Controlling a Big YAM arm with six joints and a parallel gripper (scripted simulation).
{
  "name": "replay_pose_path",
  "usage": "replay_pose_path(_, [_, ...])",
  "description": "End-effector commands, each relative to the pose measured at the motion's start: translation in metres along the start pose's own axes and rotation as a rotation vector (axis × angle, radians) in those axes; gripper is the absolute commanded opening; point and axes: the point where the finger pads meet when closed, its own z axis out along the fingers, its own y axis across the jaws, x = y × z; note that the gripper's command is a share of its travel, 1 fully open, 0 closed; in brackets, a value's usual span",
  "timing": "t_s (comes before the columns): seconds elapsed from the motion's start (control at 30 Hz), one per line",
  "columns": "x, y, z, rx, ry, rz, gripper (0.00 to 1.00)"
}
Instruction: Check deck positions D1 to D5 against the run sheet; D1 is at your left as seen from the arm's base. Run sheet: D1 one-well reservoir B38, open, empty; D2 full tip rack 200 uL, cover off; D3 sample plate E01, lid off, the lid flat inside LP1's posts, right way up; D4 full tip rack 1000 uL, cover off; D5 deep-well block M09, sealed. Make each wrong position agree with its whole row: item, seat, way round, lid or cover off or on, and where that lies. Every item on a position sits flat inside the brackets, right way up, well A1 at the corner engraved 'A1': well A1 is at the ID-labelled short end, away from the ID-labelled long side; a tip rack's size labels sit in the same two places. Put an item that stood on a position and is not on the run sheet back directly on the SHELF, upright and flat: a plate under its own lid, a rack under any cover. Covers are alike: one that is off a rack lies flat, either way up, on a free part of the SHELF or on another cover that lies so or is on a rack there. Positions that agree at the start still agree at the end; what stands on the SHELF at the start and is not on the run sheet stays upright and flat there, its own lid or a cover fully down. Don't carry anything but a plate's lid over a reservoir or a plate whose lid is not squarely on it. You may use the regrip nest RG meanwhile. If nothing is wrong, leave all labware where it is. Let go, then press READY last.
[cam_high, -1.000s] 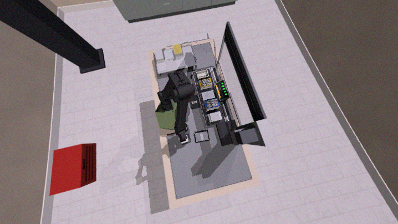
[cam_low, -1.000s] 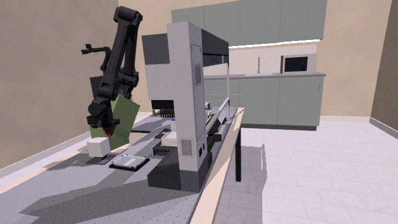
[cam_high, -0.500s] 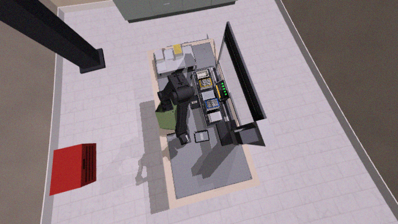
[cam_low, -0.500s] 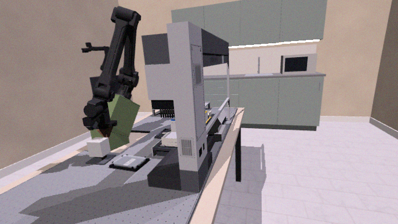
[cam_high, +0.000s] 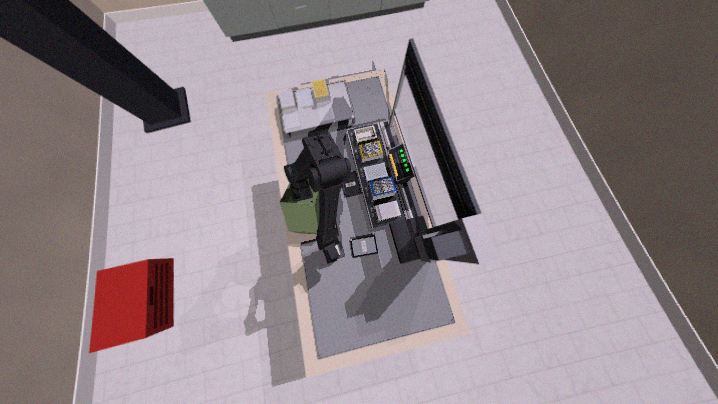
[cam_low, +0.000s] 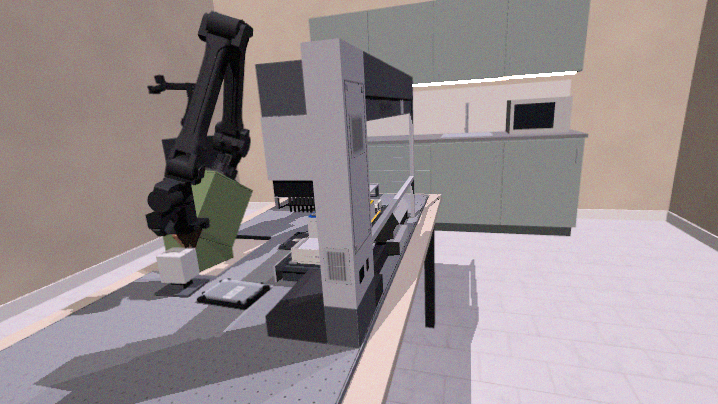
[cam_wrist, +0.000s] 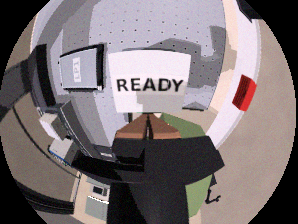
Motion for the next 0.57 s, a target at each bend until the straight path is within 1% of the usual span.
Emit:
replay_pose_path(0.0, [-0.011, -0.003, -0.002, -0.007, -0.007, 0.003, 0.0])
replay_pose_path(0.07, [-0.007, -0.003, -0.002, -0.006, -0.003, 0.004, 0.0])
replay_pose_path(0.17, [-0.013, -0.003, -0.002, -0.006, -0.007, 0.003, 0.0])
replay_pose_path(0.53, [-0.017, -0.003, -0.002, -0.006, -0.01, 0.002, 0.0])
